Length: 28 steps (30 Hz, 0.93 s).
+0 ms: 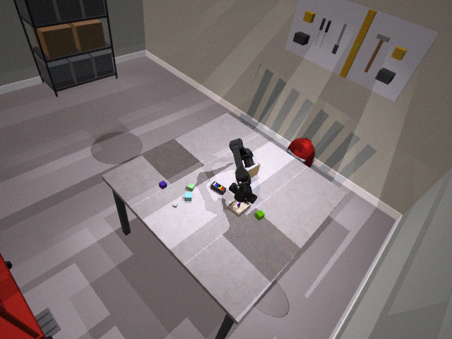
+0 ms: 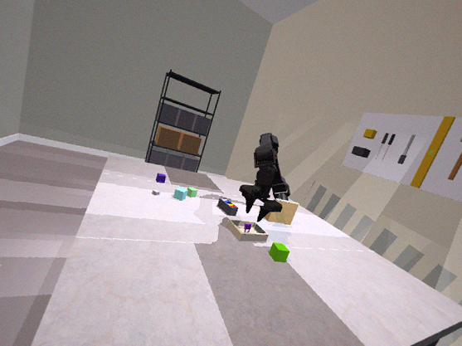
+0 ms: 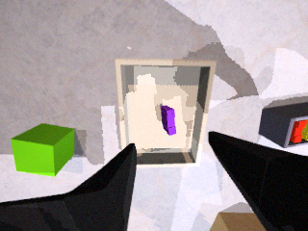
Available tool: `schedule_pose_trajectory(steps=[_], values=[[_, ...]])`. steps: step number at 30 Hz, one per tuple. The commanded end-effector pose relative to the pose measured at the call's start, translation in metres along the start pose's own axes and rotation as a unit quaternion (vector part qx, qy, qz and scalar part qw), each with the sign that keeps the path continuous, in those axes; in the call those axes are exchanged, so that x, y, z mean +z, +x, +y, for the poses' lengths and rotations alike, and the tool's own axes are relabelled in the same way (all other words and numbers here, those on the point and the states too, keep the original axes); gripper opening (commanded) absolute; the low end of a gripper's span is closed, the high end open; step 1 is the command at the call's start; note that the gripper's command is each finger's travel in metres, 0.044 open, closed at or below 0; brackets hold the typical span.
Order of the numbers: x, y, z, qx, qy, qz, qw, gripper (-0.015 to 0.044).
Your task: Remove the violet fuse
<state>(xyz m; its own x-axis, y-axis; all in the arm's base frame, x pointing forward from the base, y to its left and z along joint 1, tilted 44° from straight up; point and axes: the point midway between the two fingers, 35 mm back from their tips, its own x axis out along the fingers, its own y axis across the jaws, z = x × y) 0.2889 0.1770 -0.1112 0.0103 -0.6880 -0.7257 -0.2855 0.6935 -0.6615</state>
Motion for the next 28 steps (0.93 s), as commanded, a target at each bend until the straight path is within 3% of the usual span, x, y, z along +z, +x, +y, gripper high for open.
schedule_pose_trajectory(steps=[1,28], values=[[0.0009,-0.0228,0.0014,0.004,0.002,-0.006,1.000,0.0330],[0.0009,-0.0221,0.0018,0.003,-0.001,-0.008,1.000,0.0330]])
